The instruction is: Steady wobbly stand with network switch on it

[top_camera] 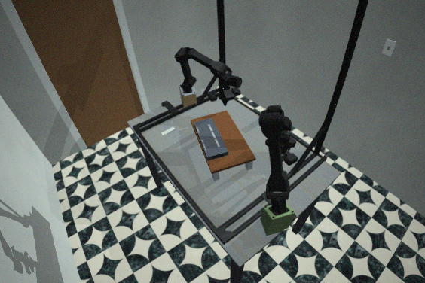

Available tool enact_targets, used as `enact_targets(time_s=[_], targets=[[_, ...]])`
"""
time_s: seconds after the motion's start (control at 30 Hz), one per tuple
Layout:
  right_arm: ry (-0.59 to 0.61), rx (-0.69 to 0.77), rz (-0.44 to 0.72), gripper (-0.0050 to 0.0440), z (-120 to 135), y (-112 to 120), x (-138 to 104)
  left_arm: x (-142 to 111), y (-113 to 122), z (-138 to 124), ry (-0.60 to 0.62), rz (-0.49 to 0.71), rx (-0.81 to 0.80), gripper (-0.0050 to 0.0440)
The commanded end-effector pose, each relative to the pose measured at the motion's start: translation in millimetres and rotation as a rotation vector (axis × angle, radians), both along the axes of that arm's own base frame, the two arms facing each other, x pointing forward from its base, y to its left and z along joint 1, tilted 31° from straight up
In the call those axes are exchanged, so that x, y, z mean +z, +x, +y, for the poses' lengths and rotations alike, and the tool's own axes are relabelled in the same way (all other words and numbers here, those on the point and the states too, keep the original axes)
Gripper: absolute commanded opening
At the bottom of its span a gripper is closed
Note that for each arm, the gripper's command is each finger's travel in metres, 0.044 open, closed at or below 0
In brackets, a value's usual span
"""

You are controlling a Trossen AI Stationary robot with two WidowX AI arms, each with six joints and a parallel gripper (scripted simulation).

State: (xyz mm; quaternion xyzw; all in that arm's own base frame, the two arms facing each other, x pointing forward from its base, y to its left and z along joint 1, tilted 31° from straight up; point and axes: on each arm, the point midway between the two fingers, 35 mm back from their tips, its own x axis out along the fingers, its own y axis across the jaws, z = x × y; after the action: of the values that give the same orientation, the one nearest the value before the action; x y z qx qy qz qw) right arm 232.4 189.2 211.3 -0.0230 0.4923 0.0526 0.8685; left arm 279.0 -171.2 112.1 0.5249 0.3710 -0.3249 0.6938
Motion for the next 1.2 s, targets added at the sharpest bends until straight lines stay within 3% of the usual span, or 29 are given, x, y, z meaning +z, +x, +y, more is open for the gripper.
enact_targets(time_s=[0.0, 1.17], targets=[[0.0, 0.0, 0.0, 0.0, 0.0, 0.0, 0.0, 8.8, -6.9, 2.2, 0.01, 0.007, 0.006, 0.0], [0.0, 0.0, 0.0, 0.0, 0.0, 0.0, 0.0, 8.8, -6.9, 2.2, 0.085, -0.002, -0.119, 0.0]])
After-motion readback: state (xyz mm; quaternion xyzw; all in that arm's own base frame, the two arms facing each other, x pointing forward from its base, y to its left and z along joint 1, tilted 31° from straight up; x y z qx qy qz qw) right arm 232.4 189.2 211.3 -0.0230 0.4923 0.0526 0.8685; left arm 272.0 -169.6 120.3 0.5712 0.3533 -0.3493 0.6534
